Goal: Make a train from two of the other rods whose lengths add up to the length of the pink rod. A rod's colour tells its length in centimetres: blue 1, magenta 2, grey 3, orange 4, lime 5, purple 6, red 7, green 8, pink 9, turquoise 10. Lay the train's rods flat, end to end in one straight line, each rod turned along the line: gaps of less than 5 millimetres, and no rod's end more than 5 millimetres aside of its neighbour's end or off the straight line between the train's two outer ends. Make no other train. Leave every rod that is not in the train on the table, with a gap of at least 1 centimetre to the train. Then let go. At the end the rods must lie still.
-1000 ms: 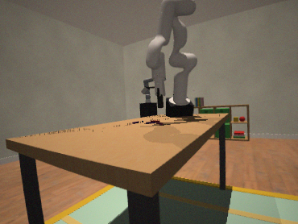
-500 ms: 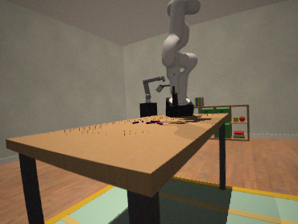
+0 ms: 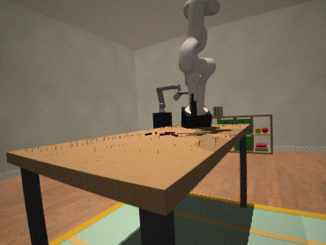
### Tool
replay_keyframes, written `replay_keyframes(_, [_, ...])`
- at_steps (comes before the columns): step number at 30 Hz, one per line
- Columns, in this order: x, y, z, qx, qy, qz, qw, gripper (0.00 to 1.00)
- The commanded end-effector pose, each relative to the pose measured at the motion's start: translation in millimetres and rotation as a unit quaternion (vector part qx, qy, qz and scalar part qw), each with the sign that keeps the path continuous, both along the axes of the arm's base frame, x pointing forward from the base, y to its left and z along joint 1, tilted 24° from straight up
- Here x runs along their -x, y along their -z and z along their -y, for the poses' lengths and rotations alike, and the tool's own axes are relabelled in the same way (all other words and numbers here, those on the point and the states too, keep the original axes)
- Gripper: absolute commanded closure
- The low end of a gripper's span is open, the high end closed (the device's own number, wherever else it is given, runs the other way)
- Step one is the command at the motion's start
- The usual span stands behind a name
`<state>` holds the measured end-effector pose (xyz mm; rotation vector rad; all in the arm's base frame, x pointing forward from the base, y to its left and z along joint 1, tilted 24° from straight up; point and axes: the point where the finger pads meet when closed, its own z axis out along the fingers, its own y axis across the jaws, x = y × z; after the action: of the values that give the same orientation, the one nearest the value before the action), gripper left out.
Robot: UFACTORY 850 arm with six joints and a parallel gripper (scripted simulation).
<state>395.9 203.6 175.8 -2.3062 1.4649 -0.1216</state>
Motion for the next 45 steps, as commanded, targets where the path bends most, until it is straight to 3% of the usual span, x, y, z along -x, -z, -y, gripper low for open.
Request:
replay_keyframes(1, [-1, 2, -1, -0.001, 0.000, 0.002, 1.000, 0.96])
replay_keyframes(11, [-6, 17, -6, -0.001, 0.000, 0.003, 1.000, 0.96])
replay_keyframes(24, [-21, 69, -22, -0.001, 0.000, 0.003, 1.000, 0.96])
replay_keyframes(32, [-25, 82, -26, -0.001, 0.000, 0.003, 1.000, 0.96])
replay_keyframes(45, [-25, 82, -26, -0.001, 0.000, 0.003, 1.000, 0.96])
